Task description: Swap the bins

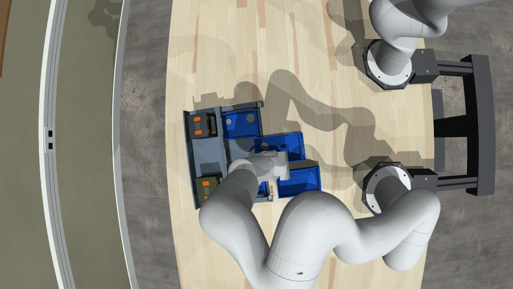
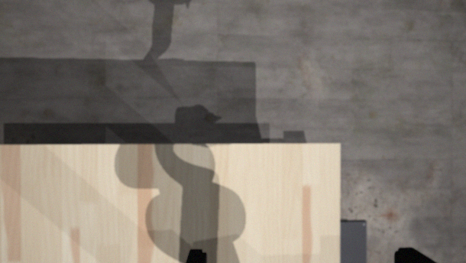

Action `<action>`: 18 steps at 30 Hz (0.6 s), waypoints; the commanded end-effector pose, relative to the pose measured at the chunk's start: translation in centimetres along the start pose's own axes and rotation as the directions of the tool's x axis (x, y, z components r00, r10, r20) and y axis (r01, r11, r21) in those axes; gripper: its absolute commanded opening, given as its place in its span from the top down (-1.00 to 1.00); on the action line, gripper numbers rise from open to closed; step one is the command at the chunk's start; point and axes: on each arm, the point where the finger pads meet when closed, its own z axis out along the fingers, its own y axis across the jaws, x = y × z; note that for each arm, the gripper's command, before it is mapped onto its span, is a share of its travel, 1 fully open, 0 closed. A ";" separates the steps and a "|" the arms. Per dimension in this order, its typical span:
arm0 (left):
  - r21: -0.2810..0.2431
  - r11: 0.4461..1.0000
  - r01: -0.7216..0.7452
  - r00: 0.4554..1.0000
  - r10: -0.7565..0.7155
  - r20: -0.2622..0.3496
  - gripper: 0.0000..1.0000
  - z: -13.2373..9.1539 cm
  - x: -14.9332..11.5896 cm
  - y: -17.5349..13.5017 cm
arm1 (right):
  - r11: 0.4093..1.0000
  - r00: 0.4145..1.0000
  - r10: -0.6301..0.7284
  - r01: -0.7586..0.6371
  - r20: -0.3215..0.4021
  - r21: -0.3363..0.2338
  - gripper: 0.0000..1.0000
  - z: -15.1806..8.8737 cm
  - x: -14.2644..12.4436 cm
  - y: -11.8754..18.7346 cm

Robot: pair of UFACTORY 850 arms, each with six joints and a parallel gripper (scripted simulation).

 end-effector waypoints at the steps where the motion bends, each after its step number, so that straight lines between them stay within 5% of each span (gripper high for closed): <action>1: 0.001 1.000 0.000 1.000 0.000 0.001 1.00 -0.1 -0.3 0.0 | 1.000 1.000 0.000 0.000 -0.002 0.000 -1.00 -0.1 0.0 0.0; 18: 0.001 1.000 0.000 1.000 0.000 0.001 1.00 -0.5 -2.1 0.0 | 1.000 1.000 0.000 0.000 -0.002 0.000 -1.00 -0.1 0.0 0.0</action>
